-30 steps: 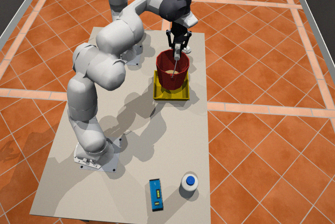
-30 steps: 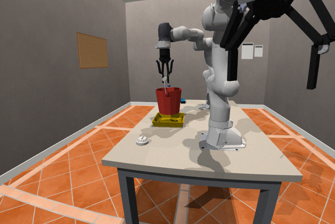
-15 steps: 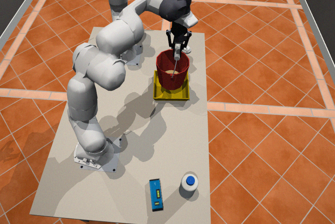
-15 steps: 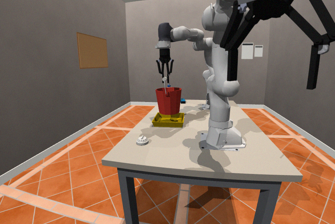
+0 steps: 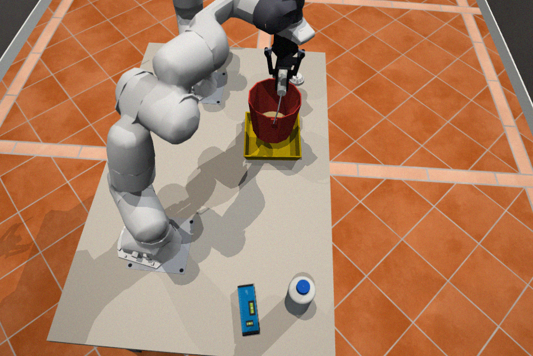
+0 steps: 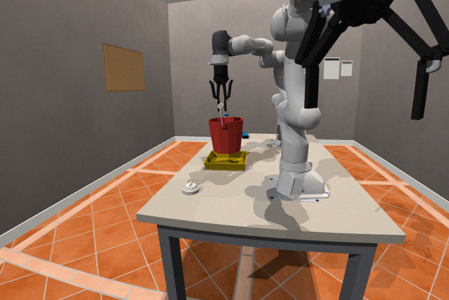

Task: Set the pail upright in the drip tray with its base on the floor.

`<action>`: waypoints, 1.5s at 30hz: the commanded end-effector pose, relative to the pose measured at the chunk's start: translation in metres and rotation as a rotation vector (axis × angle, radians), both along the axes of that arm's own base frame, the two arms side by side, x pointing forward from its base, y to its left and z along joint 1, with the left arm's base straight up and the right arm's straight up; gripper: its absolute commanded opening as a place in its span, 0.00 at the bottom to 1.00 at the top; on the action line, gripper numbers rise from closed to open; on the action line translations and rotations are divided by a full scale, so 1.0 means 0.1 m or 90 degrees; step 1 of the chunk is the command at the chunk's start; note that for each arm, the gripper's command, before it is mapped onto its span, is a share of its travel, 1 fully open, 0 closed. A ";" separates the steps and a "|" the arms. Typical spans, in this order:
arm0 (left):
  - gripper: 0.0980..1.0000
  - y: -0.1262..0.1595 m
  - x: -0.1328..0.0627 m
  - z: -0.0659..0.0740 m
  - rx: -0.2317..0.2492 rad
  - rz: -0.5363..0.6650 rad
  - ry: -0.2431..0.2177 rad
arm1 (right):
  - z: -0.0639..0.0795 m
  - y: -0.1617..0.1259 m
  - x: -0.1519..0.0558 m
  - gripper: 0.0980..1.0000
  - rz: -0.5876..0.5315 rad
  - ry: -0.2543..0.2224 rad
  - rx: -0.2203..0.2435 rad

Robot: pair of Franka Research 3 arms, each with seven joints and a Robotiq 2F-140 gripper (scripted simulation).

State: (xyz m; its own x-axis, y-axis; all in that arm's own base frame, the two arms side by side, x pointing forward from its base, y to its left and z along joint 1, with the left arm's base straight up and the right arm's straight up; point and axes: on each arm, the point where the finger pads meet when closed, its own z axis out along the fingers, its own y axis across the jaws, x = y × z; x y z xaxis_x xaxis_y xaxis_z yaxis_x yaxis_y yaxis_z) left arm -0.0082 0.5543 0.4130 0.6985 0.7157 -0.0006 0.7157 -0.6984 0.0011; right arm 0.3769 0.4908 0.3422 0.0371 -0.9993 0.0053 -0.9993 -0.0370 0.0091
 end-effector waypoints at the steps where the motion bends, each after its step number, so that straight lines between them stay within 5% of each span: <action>1: 1.00 0.00 0.00 0.00 0.001 0.001 0.000 | 0.05 0.01 0.02 0.00 -0.002 -0.006 0.004; 45: 1.00 0.00 0.00 0.00 0.001 0.001 0.000 | -0.02 0.01 0.02 0.00 -0.002 -0.006 0.004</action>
State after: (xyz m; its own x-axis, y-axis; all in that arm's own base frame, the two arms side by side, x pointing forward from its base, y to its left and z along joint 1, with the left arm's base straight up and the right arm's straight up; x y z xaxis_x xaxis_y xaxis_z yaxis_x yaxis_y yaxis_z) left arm -0.0082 0.5543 0.4130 0.6985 0.7157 -0.0006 0.7157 -0.6985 0.0011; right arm 0.3759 0.4901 0.3363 0.0379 -0.9992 0.0091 -0.9992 -0.0378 0.0122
